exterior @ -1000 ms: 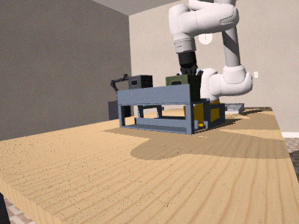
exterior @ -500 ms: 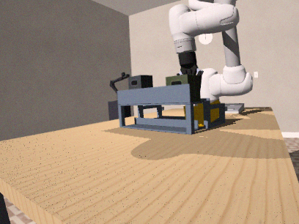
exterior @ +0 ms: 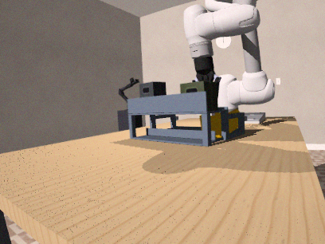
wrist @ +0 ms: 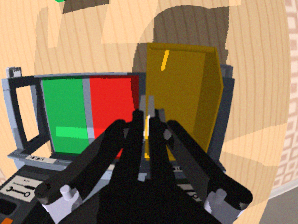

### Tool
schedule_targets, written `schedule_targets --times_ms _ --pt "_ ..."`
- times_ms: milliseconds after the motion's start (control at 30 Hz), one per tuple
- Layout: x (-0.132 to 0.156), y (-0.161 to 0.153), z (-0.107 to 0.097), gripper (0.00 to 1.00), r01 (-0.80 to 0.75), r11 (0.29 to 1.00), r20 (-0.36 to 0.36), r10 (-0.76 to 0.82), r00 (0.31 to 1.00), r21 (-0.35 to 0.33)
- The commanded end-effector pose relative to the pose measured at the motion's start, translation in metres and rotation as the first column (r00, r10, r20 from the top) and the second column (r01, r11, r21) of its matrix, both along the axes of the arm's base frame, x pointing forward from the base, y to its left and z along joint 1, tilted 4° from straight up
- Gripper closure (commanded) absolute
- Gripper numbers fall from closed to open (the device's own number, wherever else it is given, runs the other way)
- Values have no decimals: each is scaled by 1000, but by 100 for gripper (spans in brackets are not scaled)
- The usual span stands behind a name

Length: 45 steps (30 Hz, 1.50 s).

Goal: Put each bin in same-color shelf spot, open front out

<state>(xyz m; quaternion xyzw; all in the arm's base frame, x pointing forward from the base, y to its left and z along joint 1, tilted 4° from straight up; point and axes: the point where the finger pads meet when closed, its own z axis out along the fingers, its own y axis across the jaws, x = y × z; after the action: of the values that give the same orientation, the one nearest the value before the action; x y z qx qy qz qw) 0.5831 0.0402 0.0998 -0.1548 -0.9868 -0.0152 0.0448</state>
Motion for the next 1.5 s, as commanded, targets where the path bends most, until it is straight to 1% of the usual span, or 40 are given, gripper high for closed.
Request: schedule_targets --times_ms 0,800,833,1467 --pt "0 0 -1 90 0 1000 6 0 1000 -4" --pt "-1 1 -1 90 0 1000 6 0 1000 -4" --pt "-1 1 -1 85 0 1000 6 0 1000 -4" --pt "-1 1 -1 85 0 1000 5 0 1000 -4"
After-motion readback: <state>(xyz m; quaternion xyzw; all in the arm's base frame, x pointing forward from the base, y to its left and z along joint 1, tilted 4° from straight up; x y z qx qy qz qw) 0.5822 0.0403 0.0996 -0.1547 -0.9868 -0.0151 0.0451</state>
